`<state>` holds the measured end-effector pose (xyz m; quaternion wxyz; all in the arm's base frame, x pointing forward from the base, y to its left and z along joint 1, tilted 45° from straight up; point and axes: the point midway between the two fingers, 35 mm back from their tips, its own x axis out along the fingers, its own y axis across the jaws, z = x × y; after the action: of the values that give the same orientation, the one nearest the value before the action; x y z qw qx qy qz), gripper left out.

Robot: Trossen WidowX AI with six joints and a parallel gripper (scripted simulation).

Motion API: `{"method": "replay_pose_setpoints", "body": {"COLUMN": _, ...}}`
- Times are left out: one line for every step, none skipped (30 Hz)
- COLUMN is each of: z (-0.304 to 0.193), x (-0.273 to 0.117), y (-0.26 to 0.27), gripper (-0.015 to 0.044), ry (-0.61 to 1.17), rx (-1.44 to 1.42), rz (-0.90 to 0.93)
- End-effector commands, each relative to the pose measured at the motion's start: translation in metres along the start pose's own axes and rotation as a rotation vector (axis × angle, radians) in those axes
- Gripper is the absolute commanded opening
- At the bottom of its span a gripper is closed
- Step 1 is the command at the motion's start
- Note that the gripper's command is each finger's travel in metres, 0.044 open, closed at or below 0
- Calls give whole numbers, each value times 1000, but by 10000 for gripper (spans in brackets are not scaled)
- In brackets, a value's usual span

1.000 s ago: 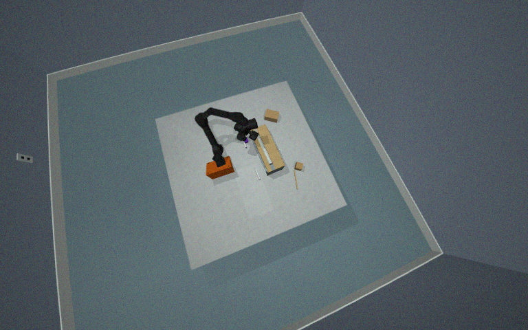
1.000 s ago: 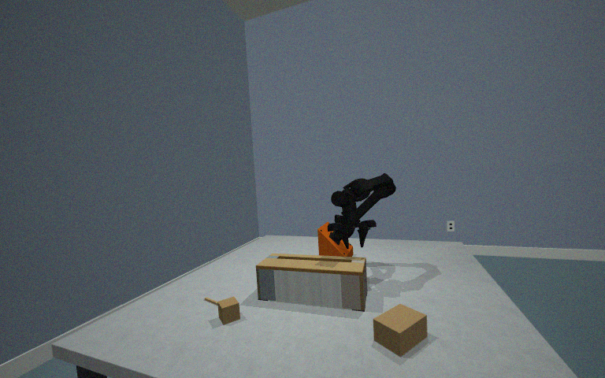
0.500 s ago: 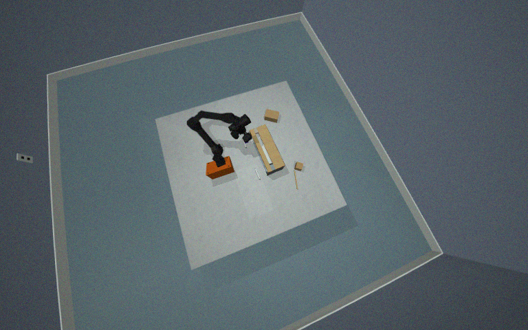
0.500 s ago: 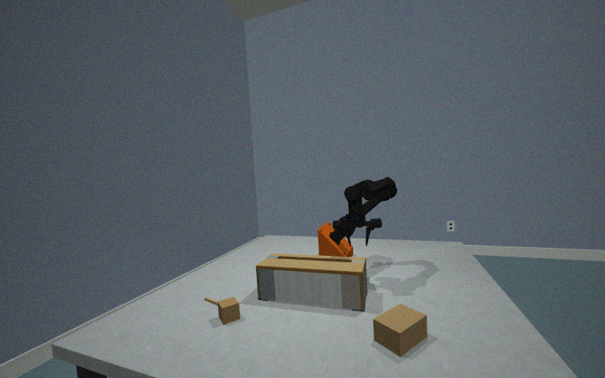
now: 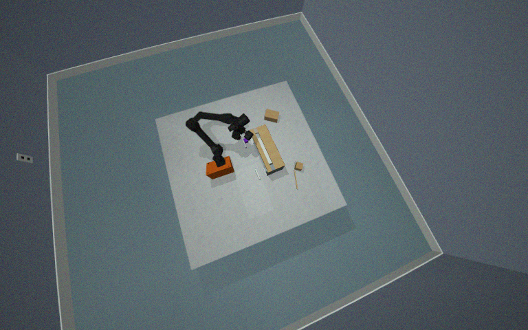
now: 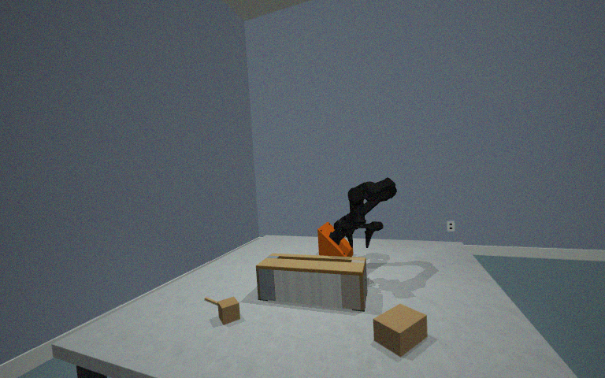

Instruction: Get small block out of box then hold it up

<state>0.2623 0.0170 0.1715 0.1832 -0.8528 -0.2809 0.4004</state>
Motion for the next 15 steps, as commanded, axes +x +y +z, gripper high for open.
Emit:
{"method": "replay_pose_setpoints", "body": {"z": 4, "x": 10, "y": -3, "gripper": 285, "ry": -19, "rx": -577, "rz": -1}}
{"method": "replay_pose_setpoints", "body": {"z": 5, "x": 12, "y": -3, "gripper": 285, "ry": -22, "rx": -684, "rz": -2}}
{"method": "replay_pose_setpoints", "body": {"z": 6, "x": 14, "y": -3, "gripper": 285, "ry": -25, "rx": -790, "rz": -3}}
{"method": "replay_pose_setpoints", "body": {"z": 7, "x": 15, "y": -4, "gripper": 285, "ry": -28, "rx": -897, "rz": -5}}
{"method": "replay_pose_setpoints", "body": {"z": 8, "x": 17, "y": -4, "gripper": 285, "ry": -31, "rx": -1003, "rz": -6}}
{"method": "replay_pose_setpoints", "body": {"z": 8, "x": 19, "y": -4, "gripper": 285, "ry": -34, "rx": -1109, "rz": -9}}
{"method": "replay_pose_setpoints", "body": {"z": 9, "x": 21, "y": -4, "gripper": 285, "ry": -37, "rx": -1216, "rz": -11}}
{"method": "replay_pose_setpoints", "body": {"z": 10, "x": 23, "y": -4, "gripper": 285, "ry": -39, "rx": -1299, "rz": -13}}
{"method": "replay_pose_setpoints", "body": {"z": 10, "x": 24, "y": -4, "gripper": 285, "ry": -41, "rx": -1355, "rz": -15}}
{"method": "replay_pose_setpoints", "body": {"z": 11, "x": 25, "y": -5, "gripper": 285, "ry": -42, "rx": -1409, "rz": -17}}
{"method": "replay_pose_setpoints", "body": {"z": 12, "x": 27, "y": -5, "gripper": 285, "ry": -45, "rx": -1466, "rz": -18}}
{"method": "replay_pose_setpoints", "body": {"z": 12, "x": 27, "y": -5, "gripper": 285, "ry": -46, "rx": -1519, "rz": -20}}
{"method": "replay_pose_setpoints", "body": {"z": 12, "x": 28, "y": -5, "gripper": 285, "ry": -47, "rx": -1572, "rz": -22}}
{"method": "replay_pose_setpoints", "body": {"z": 13, "x": 29, "y": -5, "gripper": 285, "ry": -48, "rx": -1626, "rz": -23}}
{"method": "replay_pose_setpoints", "body": {"z": 13, "x": 30, "y": -5, "gripper": 285, "ry": -49, "rx": -1679, "rz": -25}}
